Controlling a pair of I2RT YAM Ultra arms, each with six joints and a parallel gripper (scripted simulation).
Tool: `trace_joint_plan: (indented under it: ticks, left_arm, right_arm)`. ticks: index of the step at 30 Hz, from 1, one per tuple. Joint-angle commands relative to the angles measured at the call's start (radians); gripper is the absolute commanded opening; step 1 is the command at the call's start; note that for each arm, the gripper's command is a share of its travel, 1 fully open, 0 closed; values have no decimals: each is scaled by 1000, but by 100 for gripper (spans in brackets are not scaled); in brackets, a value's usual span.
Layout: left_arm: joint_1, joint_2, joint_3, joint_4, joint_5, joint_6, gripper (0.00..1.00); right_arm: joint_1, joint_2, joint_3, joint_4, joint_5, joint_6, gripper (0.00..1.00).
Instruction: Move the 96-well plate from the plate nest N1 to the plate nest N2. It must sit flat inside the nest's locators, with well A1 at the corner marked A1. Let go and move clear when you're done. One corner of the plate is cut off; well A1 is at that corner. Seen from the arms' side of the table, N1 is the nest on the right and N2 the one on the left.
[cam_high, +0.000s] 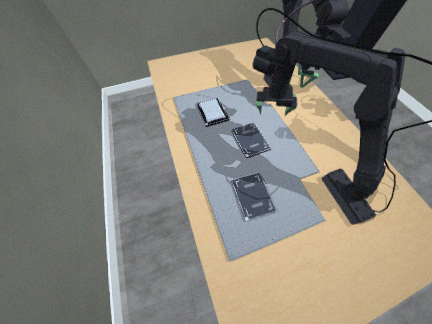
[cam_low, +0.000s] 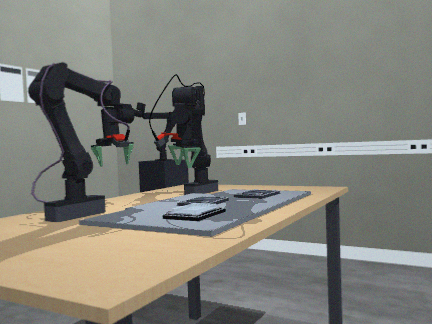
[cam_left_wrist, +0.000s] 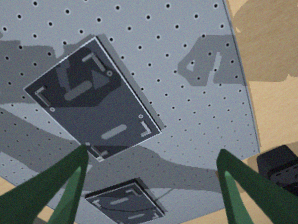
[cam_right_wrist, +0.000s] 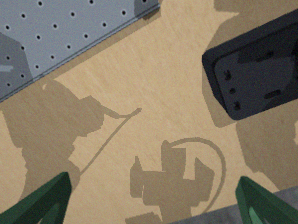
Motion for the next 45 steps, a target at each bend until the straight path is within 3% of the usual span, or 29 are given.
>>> trace_joint_plan:
  ticks: [1,18,24,32,34,45]
  left_arm:
    - [0,-24,14,1,8,1,100]
    - [0,-9,5,0,0,0,100]
    - [6,-49,-35,149,-9,-95,100]
    - [15,-234,-259,436,-8,-279,100]
    - [15,-234,-259,436,-8,-279,100]
    - [23,-497,-597,848,-20,-516,100]
  right_arm:
    - [0,-8,13,-6,10,0,100]
    - [0,-2,5,1,0,0,100]
    - [12,5,42,81,-4,-91,100]
    - [26,9,160,223,0,-271,100]
    - [26,9,160,223,0,-271,100]
    - [28,28,309,436,15,-550,100]
